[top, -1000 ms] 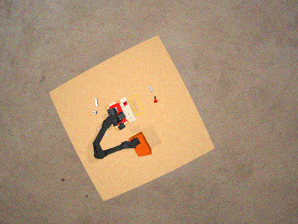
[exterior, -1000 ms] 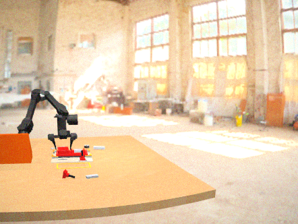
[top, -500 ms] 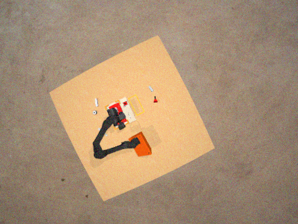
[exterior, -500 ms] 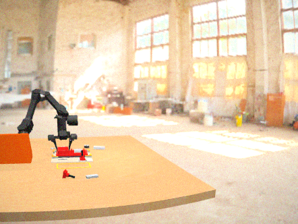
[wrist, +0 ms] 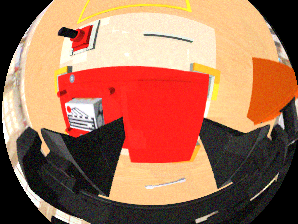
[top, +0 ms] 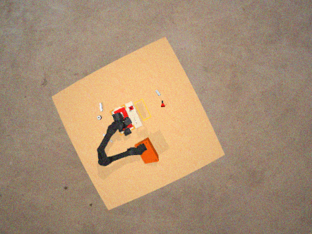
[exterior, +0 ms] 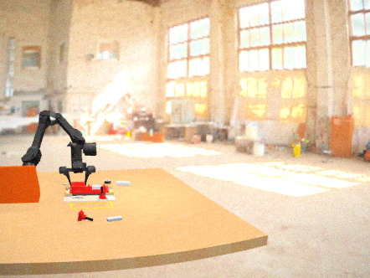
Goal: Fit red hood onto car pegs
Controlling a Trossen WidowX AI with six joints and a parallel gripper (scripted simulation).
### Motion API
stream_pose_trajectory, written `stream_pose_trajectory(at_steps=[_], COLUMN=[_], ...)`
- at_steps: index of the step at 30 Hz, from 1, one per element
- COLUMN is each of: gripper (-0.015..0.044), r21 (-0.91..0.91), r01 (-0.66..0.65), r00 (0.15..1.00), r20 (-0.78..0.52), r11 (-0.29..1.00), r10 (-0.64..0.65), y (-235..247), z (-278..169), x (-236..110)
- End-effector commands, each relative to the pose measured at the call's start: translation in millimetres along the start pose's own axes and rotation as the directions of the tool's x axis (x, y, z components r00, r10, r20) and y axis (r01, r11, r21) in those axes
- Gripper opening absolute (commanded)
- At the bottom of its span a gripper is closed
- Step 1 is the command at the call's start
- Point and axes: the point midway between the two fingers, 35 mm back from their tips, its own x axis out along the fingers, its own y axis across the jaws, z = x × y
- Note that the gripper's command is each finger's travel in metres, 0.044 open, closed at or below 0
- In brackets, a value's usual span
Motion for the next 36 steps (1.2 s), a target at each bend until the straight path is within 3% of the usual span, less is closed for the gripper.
stream_pose_trajectory(at_steps=[1,3,18,26,36], gripper=[0.0039,0.0,0.0,0.0,0.0], r21=[-0.008,-0.008,-0.007,-0.003,-0.33], r01=[-0.008,-0.008,-0.007,-0.003,-0.005], r00=[1.0,1.0,1.0,1.0,1.0], r20=[0.003,0.003,0.005,-0.001,-0.002], r11=[1.0,1.0,1.0,1.0,0.944], r10=[0.008,0.008,0.007,0.003,0.005], y=[1.7,1.7,1.7,1.7,23.2], z=[0.0,0.1,0.5,1.1,1.7], x=[-9.2,-15.2,-63.0,-64.6,-68.1])
